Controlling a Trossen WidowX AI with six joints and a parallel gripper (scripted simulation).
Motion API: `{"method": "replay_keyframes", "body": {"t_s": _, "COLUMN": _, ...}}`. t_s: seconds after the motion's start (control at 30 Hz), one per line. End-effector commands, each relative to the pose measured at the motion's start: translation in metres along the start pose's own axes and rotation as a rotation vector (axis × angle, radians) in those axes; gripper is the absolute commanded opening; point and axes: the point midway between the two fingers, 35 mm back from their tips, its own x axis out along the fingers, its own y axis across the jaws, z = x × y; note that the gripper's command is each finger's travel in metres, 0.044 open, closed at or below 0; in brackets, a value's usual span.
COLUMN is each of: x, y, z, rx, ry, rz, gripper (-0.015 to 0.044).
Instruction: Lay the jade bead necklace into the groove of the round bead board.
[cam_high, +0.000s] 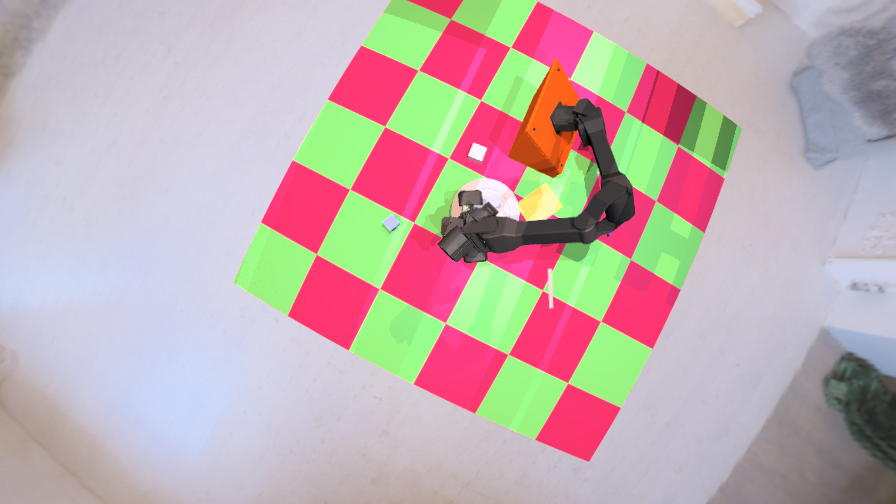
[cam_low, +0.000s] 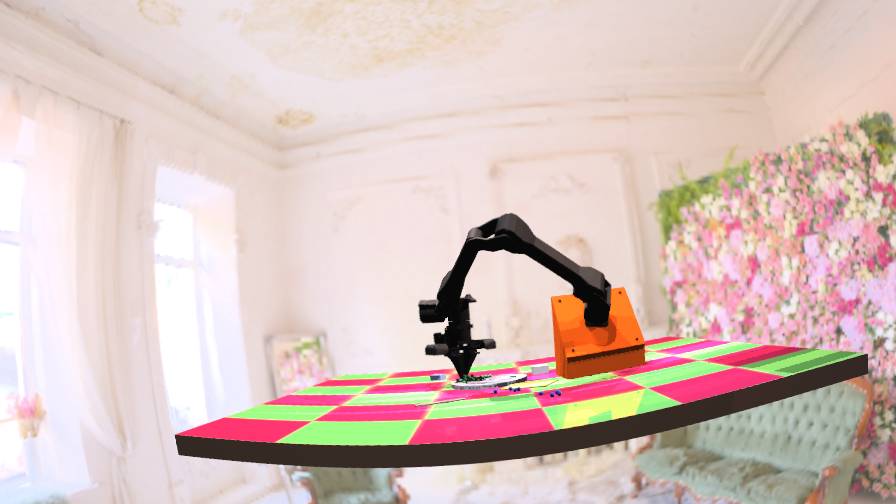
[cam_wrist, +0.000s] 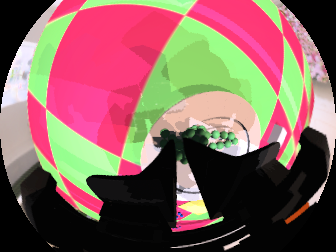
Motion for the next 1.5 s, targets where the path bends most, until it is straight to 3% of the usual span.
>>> {"method": "replay_keyframes", "body": {"t_s": 0.0, "x": 0.0065, "y": -0.0021, "z": -0.0040, "rx": 0.004, "ry": 0.015, "rz": -0.010, "gripper": 0.0000}}
{"method": "replay_keyframes", "body": {"t_s": 1.03, "x": 0.0065, "y": -0.0021, "z": -0.0040, "rx": 0.004, "ry": 0.015, "rz": -0.010, "gripper": 0.0000}}
{"method": "replay_keyframes", "body": {"t_s": 1.47, "x": -0.0001, "y": -0.0002, "z": -0.0003, "rx": 0.000, "ry": 0.001, "rz": -0.001, "gripper": 0.0341}}
